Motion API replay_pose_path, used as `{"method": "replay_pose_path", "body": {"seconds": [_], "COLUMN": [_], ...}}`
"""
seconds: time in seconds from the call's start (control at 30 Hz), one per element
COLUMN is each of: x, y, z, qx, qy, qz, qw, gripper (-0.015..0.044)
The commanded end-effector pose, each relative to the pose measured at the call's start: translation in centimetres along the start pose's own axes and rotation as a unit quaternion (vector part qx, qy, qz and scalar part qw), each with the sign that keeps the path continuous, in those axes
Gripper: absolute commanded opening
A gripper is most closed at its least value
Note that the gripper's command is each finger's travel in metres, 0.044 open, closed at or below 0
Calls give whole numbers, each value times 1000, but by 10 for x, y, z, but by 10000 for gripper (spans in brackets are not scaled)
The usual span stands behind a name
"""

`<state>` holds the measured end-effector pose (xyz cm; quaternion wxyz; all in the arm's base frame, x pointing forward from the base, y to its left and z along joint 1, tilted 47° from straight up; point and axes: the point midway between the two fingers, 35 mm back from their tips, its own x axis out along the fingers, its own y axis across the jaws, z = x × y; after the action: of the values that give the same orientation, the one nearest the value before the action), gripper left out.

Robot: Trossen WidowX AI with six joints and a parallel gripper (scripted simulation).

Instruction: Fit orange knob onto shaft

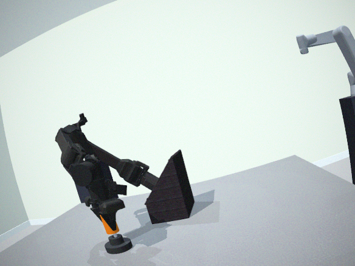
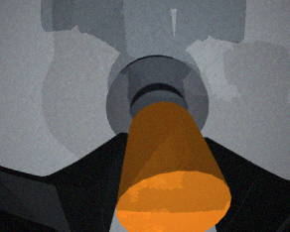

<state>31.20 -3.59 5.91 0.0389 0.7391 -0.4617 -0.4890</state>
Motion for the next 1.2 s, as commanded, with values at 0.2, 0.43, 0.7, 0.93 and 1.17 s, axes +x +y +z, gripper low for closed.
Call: {"method": "replay_pose_path", "body": {"seconds": [0.2, 0.43, 0.7, 0.93, 1.17], "x": [1, 1, 1, -5, -5], "y": [0, 0, 0, 0, -1], "z": [0, 0, 0, -1, -2], "qx": [-2, -2, -2, 4, -19], "qy": [0, 0, 0, 0, 0], "qz": [0, 0, 0, 0, 0], "qw": [1000, 1000, 1000, 1000, 1000], "gripper": [0, 0, 0, 0, 0]}}
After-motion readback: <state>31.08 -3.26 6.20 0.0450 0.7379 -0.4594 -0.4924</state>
